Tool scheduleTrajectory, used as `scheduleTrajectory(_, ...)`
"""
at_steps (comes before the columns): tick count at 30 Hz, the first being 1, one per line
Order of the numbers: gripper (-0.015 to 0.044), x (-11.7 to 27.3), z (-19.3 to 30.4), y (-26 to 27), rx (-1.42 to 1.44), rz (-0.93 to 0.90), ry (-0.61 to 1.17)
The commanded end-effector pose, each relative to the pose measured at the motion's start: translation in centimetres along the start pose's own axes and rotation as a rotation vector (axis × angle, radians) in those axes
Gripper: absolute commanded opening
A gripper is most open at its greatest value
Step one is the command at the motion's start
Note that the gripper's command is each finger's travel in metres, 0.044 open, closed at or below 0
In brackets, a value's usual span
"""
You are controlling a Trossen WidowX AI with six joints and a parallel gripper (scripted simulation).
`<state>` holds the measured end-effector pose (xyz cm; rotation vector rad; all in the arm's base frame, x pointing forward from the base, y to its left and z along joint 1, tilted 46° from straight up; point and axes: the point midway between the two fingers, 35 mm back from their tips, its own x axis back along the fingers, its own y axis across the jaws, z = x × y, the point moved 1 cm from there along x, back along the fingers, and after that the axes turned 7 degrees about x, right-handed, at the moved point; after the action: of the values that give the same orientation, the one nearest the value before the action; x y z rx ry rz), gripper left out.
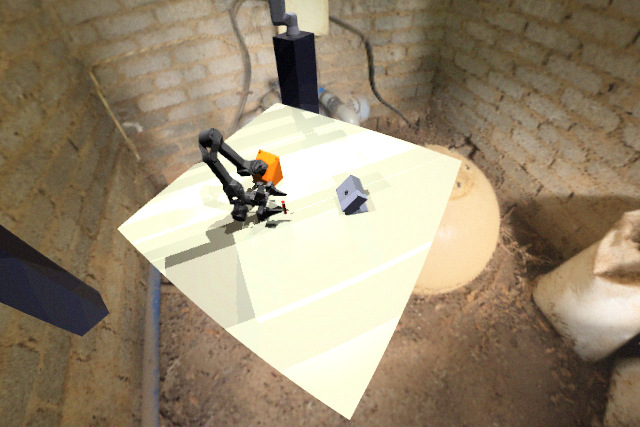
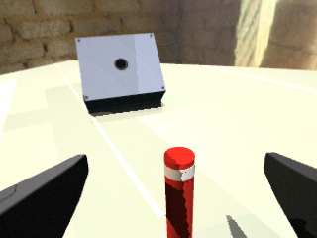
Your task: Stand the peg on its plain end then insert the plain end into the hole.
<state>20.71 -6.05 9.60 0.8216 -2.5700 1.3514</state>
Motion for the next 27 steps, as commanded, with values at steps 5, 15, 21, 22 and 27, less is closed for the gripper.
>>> scheduleTrajectory(5,0.044,-1.3,-5.6,-1.5,0.038,-0.084,0.039)
scheduleTrajectory(15,0.044,1.2,-15.0,-2.0,0.008,0.015,-0.003)
scheduleTrajectory(21,0.044,1.6,-15.5,-1.9,0.0,0.027,-0.013)
scheduleTrajectory(22,0.044,1.6,-15.5,-1.9,-0.004,0.024,-0.009)
scheduleTrajectory(27,0.044,1.0,-14.6,-1.7,-0.107,-0.04,0.079)
